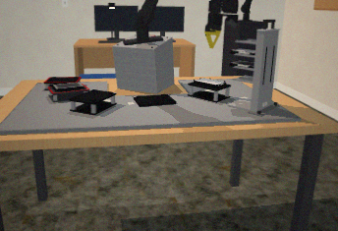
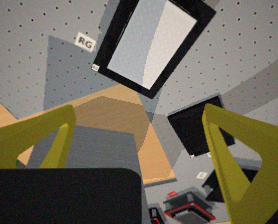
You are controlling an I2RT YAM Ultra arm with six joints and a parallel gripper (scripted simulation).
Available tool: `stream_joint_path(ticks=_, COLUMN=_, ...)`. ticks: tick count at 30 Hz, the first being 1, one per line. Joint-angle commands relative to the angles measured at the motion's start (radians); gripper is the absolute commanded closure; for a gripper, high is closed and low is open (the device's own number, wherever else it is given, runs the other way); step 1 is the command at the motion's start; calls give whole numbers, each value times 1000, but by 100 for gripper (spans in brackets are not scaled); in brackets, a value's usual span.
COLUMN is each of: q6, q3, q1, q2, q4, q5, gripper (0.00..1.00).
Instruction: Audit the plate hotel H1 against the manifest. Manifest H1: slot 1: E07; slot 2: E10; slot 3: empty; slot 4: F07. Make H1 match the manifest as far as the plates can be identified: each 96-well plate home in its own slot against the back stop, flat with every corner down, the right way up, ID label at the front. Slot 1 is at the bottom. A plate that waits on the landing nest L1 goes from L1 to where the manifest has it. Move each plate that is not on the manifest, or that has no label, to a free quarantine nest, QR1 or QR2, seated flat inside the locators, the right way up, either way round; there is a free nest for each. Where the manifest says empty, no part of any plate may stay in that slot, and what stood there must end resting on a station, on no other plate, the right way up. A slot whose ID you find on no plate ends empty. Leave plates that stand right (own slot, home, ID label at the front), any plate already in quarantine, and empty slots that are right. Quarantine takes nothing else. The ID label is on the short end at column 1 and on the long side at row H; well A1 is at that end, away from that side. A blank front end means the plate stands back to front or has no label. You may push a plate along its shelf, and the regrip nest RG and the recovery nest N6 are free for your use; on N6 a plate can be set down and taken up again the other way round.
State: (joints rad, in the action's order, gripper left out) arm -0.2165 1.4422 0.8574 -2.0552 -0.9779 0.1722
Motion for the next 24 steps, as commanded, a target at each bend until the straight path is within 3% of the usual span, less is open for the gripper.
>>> stream_joint_path(ticks=1, q6=79, q3=-20, q1=-29, q2=50, q4=19, q5=-1, gripper=0)
stream_joint_path(ticks=4, q6=138, q3=5, q1=-39, q2=56, q4=20, q5=-1, gripper=0)
stream_joint_path(ticks=23, q6=496, q3=5, q1=-27, q2=56, q4=16, q5=-1, gripper=0)
stream_joint_path(ticks=24, q6=494, q3=-33, q1=-34, q2=51, q4=32, q5=-1, gripper=0)
